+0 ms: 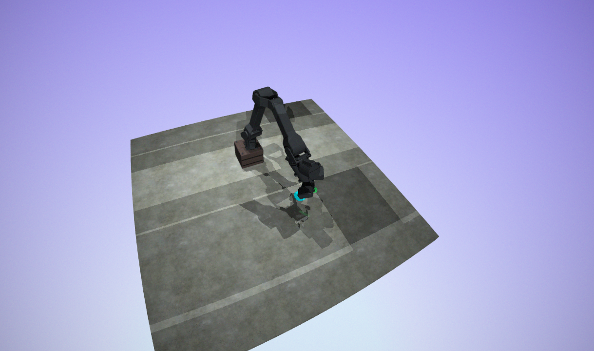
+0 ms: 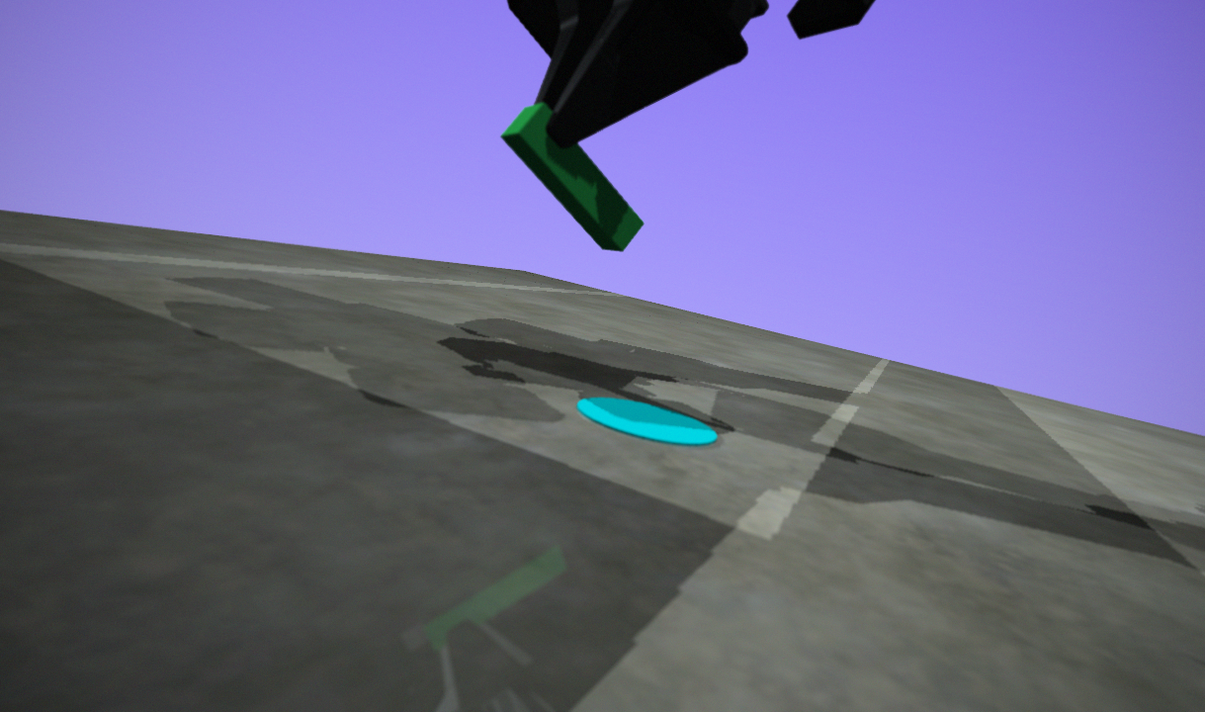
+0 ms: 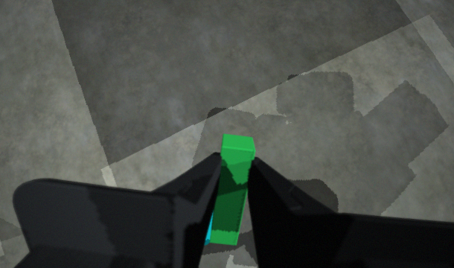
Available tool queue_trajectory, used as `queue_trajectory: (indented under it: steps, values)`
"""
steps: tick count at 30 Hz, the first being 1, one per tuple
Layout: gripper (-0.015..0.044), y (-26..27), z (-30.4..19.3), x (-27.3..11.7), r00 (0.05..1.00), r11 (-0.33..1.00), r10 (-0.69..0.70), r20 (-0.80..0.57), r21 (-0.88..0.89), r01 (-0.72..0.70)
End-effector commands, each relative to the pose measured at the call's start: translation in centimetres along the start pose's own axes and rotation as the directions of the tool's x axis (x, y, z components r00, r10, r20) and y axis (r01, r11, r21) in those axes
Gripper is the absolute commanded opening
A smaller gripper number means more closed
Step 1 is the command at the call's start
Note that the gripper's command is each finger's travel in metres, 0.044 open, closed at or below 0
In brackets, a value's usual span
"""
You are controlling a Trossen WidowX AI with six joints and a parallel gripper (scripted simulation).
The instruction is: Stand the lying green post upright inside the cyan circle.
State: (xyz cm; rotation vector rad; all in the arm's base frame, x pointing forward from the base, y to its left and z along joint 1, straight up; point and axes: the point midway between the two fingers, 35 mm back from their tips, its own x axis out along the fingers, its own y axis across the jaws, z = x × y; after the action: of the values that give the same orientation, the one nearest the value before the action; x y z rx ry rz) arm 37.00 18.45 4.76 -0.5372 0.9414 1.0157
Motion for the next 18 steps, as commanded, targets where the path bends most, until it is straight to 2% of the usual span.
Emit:
queue_trajectory:
  steps: [1, 18]
  values:
    - [0.0023, -0.17, 0.03, 0.17, 1.0, 1.0, 0.003, 0.031, 0.011, -0.003]
    - [0.0023, -0.83, 0.1, 0.54, 0.989, 0.999, 0.006, 0.149, 0.034, -0.011]
